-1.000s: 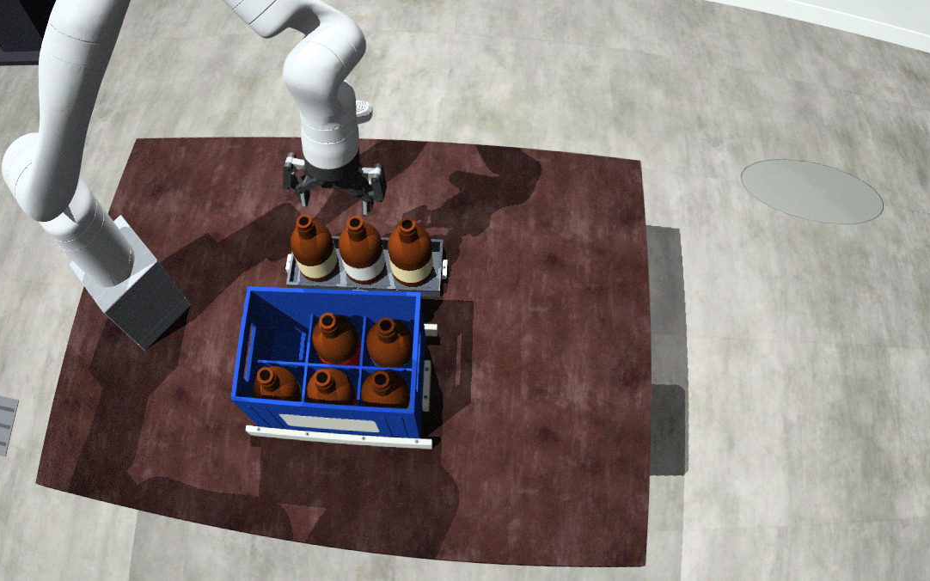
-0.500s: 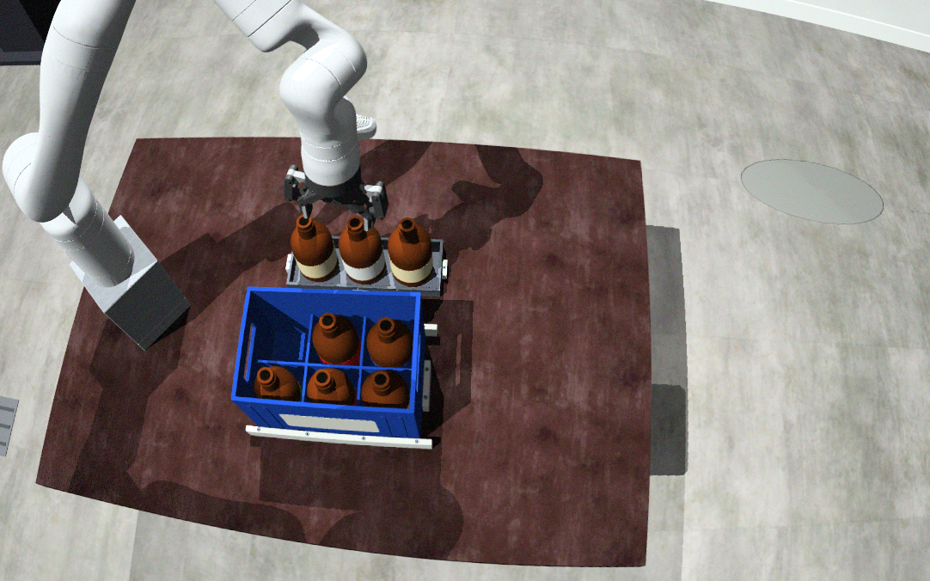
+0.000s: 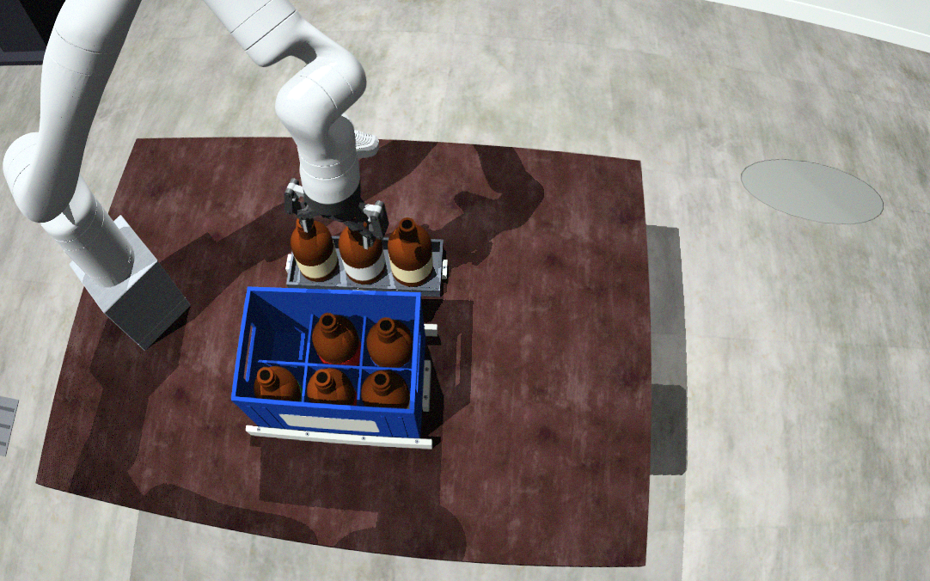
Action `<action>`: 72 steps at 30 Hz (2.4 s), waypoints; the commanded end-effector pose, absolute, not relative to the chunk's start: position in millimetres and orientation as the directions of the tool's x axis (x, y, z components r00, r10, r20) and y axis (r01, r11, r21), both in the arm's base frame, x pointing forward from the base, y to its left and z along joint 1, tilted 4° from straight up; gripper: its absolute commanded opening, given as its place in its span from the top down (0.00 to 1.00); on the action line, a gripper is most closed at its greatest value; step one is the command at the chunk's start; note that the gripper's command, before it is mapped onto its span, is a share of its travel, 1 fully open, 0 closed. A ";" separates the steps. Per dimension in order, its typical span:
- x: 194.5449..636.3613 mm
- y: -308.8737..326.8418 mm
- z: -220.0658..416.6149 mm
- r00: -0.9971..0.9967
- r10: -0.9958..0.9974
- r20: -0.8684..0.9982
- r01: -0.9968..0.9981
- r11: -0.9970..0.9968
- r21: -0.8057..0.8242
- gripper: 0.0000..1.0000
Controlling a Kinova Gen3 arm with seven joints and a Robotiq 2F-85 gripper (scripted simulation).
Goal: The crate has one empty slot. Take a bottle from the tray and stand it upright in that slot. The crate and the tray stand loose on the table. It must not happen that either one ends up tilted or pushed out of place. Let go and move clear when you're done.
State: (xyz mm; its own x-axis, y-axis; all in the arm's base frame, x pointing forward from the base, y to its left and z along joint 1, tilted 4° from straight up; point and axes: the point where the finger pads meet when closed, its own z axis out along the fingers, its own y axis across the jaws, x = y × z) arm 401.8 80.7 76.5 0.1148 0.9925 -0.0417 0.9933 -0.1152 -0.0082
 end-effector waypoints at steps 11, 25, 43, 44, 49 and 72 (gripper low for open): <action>408.9 51.0 76.1 0.203 0.979 -0.033 0.979 -0.203 0.006 0.00; 411.2 37.3 75.9 0.242 0.970 -0.029 0.970 -0.242 0.012 0.00; 414.5 11.4 75.5 0.315 0.949 -0.022 0.949 -0.314 0.024 0.00; 414.5 11.4 75.5 0.315 0.949 -0.022 0.949 -0.314 0.024 0.00; 415.5 -0.8 75.3 0.348 0.937 -0.019 0.937 -0.347 0.029 0.00; 416.2 -33.7 74.9 0.434 0.901 -0.011 0.900 -0.433 0.044 0.00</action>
State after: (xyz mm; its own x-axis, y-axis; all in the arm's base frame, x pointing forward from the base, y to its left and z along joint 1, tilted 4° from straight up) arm 416.3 -23.1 74.6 0.4088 0.9125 -0.0122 0.9121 -0.4081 0.0395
